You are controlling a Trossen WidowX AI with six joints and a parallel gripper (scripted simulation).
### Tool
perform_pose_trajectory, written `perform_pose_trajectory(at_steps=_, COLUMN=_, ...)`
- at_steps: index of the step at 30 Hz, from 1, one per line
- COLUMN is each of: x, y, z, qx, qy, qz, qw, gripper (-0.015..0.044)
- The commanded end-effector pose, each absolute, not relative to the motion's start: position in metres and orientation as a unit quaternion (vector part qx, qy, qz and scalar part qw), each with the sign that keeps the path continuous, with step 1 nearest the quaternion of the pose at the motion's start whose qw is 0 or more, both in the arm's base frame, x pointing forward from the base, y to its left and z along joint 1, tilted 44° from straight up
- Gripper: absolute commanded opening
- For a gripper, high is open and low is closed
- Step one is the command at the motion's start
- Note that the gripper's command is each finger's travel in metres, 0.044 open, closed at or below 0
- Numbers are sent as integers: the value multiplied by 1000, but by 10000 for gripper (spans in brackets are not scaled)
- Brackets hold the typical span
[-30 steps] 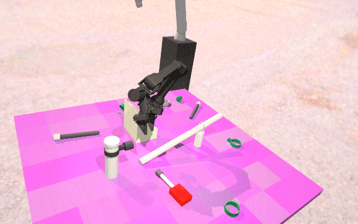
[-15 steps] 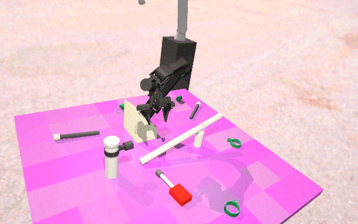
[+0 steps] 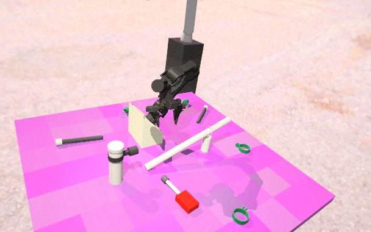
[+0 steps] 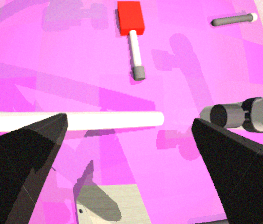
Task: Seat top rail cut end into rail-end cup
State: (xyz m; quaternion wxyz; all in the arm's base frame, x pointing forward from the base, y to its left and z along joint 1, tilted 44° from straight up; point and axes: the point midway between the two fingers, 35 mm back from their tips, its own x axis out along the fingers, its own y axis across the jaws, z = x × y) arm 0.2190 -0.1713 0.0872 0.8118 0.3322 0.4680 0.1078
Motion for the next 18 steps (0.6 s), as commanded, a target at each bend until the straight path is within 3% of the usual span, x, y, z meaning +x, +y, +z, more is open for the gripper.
perform_pose_trajectory(at_steps=1, x=226, y=-153, z=77, qx=214, qy=476, qz=206, qw=828, gripper=440)
perform_pose_trajectory(at_steps=6, x=233, y=-124, z=61, qx=5, qy=441, qz=378, qw=814, gripper=440)
perform_pose_trajectory(at_steps=12, x=236, y=-88, z=43, qx=-223, qy=324, qz=567, qw=724, gripper=440)
perform_pose_trajectory(at_steps=18, x=236, y=-80, z=38, qx=-272, qy=283, qz=608, qw=690, gripper=440)
